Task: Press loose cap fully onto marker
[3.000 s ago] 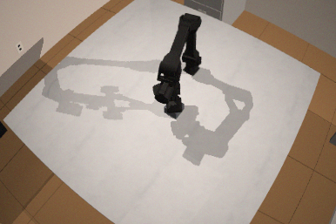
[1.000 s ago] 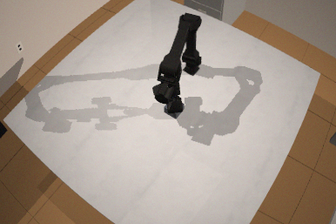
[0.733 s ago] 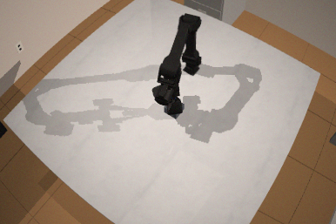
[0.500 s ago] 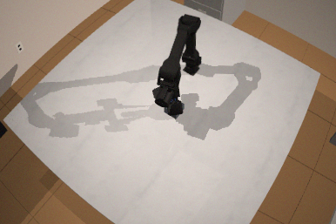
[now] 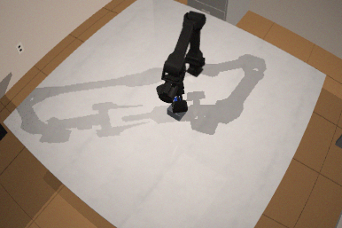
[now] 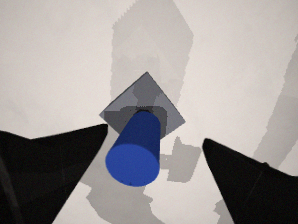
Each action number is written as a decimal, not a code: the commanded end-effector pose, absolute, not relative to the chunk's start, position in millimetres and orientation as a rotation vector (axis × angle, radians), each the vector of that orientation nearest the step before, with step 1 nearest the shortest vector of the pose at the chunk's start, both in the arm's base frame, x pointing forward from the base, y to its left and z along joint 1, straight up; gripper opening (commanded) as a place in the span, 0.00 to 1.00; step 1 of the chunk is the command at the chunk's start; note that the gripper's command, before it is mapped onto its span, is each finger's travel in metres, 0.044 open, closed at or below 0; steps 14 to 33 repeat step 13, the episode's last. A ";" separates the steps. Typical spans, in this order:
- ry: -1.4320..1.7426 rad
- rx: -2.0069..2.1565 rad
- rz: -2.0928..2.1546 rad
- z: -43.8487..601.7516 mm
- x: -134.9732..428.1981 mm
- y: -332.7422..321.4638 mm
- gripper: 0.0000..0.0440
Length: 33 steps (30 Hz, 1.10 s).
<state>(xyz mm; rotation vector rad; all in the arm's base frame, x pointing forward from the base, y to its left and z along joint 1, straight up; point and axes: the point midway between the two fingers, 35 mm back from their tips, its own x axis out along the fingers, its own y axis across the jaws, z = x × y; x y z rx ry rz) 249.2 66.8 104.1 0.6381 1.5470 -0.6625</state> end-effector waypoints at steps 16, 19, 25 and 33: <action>1.478 0.679 -0.579 146.9 254.7 69.9 1.00; 1.478 0.679 -0.579 146.9 254.7 69.9 1.00; 1.478 0.679 -0.579 146.9 254.7 69.9 1.00; 1.478 0.679 -0.579 146.9 254.7 69.9 1.00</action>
